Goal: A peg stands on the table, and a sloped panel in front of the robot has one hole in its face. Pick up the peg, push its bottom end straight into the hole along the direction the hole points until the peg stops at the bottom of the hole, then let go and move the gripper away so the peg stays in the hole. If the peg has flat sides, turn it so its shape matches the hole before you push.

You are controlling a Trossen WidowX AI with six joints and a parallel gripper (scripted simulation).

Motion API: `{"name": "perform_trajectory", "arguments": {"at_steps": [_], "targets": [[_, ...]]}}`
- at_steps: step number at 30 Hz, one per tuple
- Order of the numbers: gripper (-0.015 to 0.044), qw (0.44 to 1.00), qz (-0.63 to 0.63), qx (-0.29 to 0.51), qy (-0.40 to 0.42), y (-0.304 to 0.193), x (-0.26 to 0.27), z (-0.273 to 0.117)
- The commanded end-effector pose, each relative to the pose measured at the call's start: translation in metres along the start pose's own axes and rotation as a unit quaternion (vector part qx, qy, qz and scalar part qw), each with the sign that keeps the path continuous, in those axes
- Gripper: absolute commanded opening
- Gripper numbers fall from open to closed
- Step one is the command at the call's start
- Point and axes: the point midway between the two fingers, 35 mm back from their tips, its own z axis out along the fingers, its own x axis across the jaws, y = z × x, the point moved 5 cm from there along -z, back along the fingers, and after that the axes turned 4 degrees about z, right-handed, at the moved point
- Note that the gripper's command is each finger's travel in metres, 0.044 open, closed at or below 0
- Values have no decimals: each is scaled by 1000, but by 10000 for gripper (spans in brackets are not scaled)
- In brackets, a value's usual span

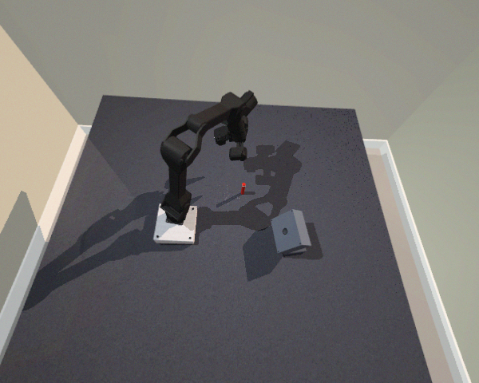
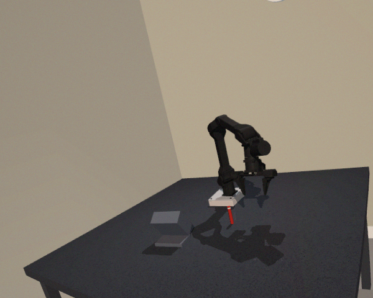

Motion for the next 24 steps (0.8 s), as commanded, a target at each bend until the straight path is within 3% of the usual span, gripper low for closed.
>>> {"name": "perform_trajectory", "arguments": {"at_steps": [1, 24], "targets": [[440, 1000, 7, -17, 8, -6, 16, 5], [440, 994, 62, -89, 25, -32, 92, 25]]}}
